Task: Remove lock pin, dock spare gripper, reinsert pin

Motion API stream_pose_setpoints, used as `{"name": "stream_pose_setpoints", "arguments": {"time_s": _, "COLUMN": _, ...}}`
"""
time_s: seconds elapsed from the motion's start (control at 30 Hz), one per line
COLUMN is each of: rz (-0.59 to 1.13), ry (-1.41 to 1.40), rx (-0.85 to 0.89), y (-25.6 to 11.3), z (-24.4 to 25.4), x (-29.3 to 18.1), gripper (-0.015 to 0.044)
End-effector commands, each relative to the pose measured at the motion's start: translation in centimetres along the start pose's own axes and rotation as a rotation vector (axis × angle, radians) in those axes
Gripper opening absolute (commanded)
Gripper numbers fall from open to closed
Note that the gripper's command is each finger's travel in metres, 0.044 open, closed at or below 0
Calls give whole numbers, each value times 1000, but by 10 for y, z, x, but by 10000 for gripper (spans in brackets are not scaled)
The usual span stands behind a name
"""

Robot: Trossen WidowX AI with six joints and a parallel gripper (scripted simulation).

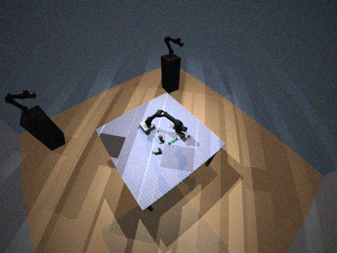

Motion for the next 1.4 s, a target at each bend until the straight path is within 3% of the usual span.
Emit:
{"name": "stream_pose_setpoints", "arguments": {"time_s": 0.0, "rz": 0, "ry": 0, "rx": 0, "y": -10, "z": 0, "x": 2, "gripper": 200}}
{"name": "stream_pose_setpoints", "arguments": {"time_s": 0.13, "rz": 1, "ry": -1, "rx": 1, "y": -22, "z": 1, "x": 3, "gripper": 200}}
{"name": "stream_pose_setpoints", "arguments": {"time_s": 0.3, "rz": 1, "ry": -2, "rx": 2, "y": -14, "z": 1, "x": 2, "gripper": 331}}
{"name": "stream_pose_setpoints", "arguments": {"time_s": 0.5, "rz": 43, "ry": 3, "rx": -27, "y": -70, "z": -8, "x": -43, "gripper": 180}}
{"name": "stream_pose_setpoints", "arguments": {"time_s": 0.83, "rz": 50, "ry": 4, "rx": -31, "y": -76, "z": -9, "x": -50, "gripper": 180}}
{"name": "stream_pose_setpoints", "arguments": {"time_s": 1.07, "rz": 50, "ry": 4, "rx": -31, "y": -12, "z": -11, "x": -60, "gripper": 180}}
{"name": "stream_pose_setpoints", "arguments": {"time_s": 1.37, "rz": 50, "ry": 4, "rx": -31, "y": -2, "z": -12, "x": -61, "gripper": 180}}
Point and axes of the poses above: the point midway between the two fingers, 35 mm back from their tips, its own y axis out along the fingers, its own z axis across the jaws, x = y × z, the point moved 2 cm from there along -y, back along the fingers, and after that the axes turned 9 degrees about y, right-handed, at the moved point
